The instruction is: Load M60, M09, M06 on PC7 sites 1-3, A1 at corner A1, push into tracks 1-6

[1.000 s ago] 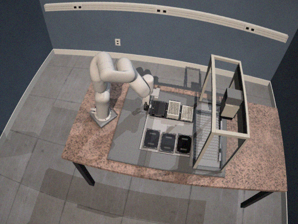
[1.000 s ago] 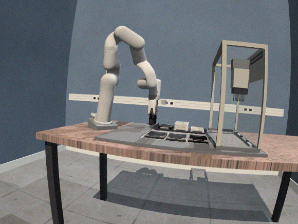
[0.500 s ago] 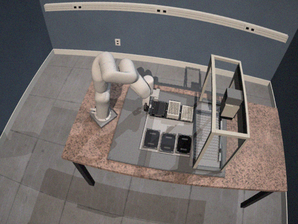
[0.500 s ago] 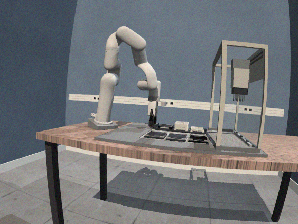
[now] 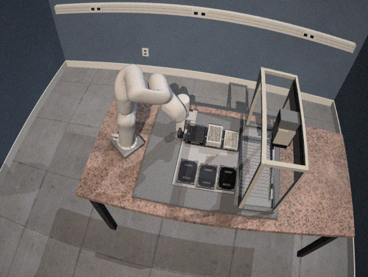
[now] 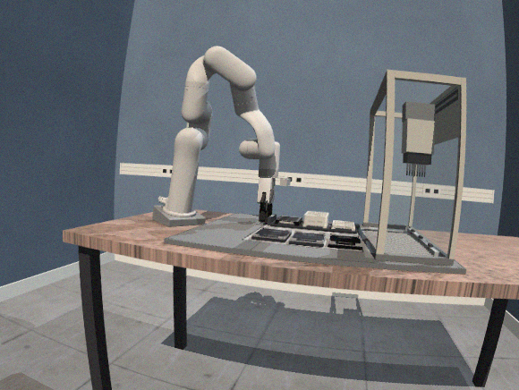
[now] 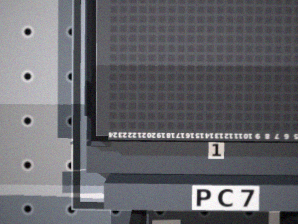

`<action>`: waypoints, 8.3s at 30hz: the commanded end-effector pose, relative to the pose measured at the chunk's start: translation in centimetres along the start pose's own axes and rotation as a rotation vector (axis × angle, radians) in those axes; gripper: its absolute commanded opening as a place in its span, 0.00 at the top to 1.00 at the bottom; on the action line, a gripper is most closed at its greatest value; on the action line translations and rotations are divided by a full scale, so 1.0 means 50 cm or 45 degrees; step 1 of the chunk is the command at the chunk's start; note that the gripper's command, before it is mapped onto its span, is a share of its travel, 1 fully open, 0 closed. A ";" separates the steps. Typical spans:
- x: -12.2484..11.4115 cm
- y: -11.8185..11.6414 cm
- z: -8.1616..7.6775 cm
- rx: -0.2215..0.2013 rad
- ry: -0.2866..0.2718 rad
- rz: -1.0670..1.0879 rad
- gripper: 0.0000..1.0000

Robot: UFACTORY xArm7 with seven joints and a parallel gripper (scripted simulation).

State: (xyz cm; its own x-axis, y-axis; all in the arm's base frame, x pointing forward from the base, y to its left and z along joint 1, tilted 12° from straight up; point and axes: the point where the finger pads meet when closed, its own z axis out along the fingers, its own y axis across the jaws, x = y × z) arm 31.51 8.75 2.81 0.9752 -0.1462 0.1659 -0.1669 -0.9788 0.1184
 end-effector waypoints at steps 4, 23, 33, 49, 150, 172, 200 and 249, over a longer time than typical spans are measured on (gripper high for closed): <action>0.004 -0.001 -0.001 0.001 0.003 0.000 0.18; 0.038 -0.001 -0.001 0.001 0.003 0.000 0.18; 0.058 -0.001 -0.001 0.001 0.003 0.000 0.18; 0.086 -0.001 -0.001 0.001 0.003 0.000 0.18; 0.264 -0.001 -0.002 0.002 0.004 0.000 0.18; 0.302 -0.001 -0.002 0.002 0.004 0.000 0.18; 0.352 -0.001 -0.002 0.002 0.004 0.000 0.18; 0.417 -0.001 -0.003 0.002 0.005 0.000 0.18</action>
State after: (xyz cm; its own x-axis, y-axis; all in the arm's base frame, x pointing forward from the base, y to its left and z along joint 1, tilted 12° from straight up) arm 51.59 5.76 6.20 0.9754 -0.1458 0.1654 -0.1664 -0.9789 0.1185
